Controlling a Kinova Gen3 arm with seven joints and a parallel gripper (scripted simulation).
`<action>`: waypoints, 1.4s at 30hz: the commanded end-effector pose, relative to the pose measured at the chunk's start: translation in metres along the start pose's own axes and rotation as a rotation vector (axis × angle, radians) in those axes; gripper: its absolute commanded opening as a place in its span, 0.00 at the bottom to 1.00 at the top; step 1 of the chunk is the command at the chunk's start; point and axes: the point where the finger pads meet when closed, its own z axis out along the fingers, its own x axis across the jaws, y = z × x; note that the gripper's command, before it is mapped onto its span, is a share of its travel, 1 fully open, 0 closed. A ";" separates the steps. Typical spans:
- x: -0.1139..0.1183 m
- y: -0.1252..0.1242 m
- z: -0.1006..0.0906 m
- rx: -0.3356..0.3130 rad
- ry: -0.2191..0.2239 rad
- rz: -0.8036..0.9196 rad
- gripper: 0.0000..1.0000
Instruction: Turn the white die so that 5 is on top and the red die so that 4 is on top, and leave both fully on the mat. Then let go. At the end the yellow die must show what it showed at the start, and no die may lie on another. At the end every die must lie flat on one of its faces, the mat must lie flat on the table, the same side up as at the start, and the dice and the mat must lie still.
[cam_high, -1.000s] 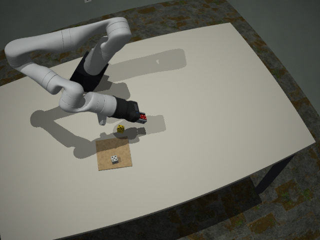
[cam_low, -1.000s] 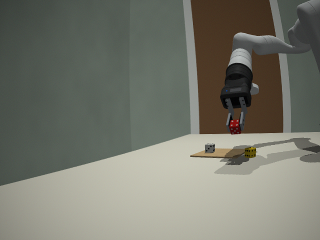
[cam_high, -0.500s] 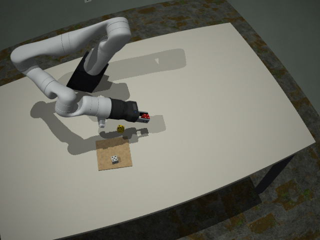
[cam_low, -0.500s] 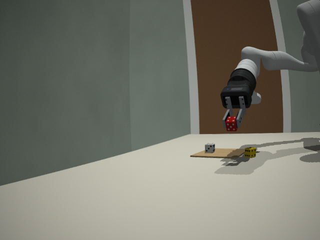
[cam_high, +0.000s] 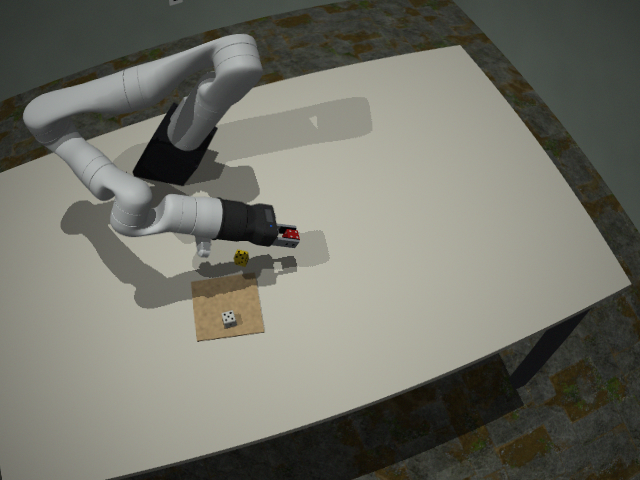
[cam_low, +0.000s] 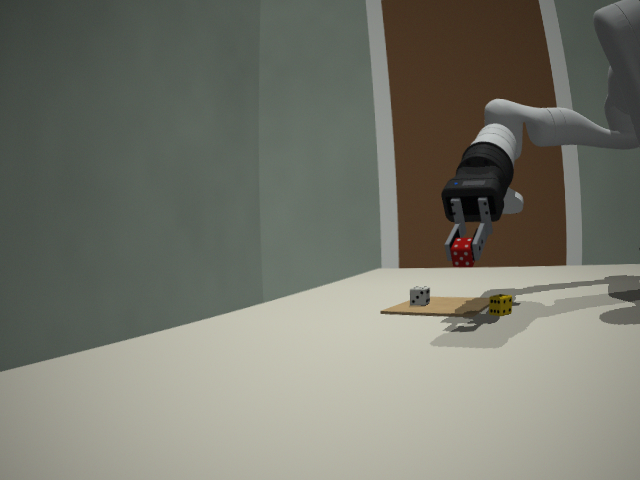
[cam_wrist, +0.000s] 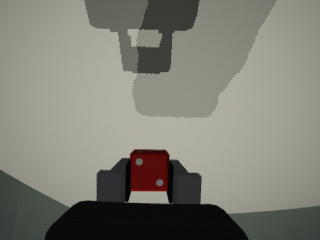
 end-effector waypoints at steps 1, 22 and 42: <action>0.000 -0.008 0.004 -0.001 0.003 -0.007 0.49; 0.000 -0.057 0.029 -0.001 0.003 -0.007 0.49; 0.000 -0.059 0.030 -0.001 0.003 -0.007 0.49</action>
